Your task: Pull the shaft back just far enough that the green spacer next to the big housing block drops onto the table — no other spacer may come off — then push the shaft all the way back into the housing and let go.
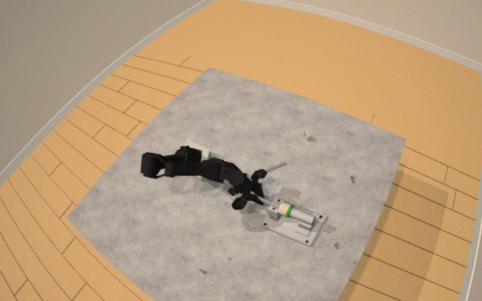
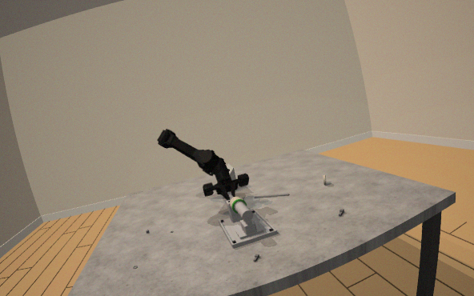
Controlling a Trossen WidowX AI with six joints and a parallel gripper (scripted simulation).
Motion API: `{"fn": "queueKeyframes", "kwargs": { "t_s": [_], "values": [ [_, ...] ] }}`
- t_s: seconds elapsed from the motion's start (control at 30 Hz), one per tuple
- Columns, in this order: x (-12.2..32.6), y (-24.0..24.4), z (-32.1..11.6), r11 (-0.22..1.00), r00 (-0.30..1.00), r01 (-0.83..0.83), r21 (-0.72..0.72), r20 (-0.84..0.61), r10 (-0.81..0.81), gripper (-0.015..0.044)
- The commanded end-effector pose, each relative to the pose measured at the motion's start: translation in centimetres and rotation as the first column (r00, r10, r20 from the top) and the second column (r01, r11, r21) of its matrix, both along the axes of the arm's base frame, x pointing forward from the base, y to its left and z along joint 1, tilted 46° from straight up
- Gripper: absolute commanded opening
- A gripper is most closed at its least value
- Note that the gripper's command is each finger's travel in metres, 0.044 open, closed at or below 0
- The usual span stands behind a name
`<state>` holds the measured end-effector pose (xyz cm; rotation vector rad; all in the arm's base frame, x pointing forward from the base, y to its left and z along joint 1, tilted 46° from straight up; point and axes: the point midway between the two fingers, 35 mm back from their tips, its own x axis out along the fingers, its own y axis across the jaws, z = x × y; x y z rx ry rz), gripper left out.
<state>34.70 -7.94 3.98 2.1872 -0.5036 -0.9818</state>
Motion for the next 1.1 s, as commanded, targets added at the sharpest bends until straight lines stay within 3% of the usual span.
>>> {"fn": "queueKeyframes", "kwargs": {
  "t_s": [0.0, 1.07],
  "values": [
    [-0.08, 0.0, 0.03, 1.0, 1.0, 0.003, 0.002, 0.003, -0.003, 0.0],
    [-0.49, 0.05, 0.03, 1.0, 1.0, 0.003, 0.002, 0.003, -0.003, 0.0]
  ]
}}
